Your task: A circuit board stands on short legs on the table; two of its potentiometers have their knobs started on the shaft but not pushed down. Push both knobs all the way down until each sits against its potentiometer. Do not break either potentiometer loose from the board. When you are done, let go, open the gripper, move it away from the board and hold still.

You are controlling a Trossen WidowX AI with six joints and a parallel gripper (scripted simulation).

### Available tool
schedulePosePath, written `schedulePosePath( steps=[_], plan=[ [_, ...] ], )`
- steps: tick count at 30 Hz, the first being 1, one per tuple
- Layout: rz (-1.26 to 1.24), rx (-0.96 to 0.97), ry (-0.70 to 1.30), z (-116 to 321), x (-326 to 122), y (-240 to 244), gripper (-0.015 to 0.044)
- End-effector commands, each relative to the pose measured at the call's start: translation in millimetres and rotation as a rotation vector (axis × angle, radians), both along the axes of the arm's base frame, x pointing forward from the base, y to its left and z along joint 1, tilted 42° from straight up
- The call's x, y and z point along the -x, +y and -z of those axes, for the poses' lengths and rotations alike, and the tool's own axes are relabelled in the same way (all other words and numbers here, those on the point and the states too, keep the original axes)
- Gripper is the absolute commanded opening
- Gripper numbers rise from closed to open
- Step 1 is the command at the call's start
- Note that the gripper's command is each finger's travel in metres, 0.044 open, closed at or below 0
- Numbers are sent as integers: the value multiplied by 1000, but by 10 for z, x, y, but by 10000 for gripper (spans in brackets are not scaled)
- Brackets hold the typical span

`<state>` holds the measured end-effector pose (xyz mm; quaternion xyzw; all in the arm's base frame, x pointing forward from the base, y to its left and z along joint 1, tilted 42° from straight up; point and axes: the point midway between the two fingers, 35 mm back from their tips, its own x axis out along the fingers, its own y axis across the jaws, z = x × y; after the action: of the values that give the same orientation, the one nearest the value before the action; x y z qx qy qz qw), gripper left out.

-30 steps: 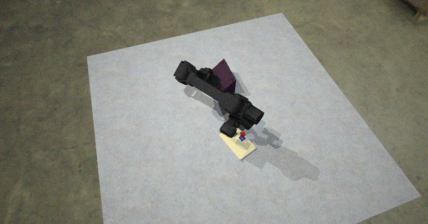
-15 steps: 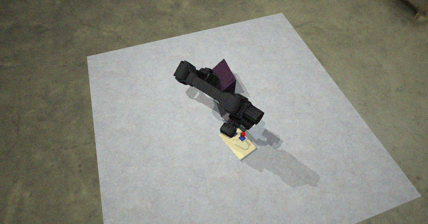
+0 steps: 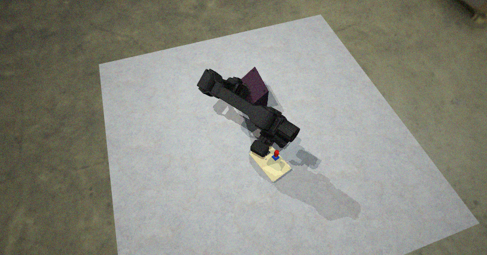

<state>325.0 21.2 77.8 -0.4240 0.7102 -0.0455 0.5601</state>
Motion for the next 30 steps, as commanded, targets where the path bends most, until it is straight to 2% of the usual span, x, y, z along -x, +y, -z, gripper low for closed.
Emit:
schedulePosePath(
  steps=[1,30],
  plan=[
    [2,5,0,23,0,-44,0],
    [2,5,0,102,1,-114,0]
  ],
)
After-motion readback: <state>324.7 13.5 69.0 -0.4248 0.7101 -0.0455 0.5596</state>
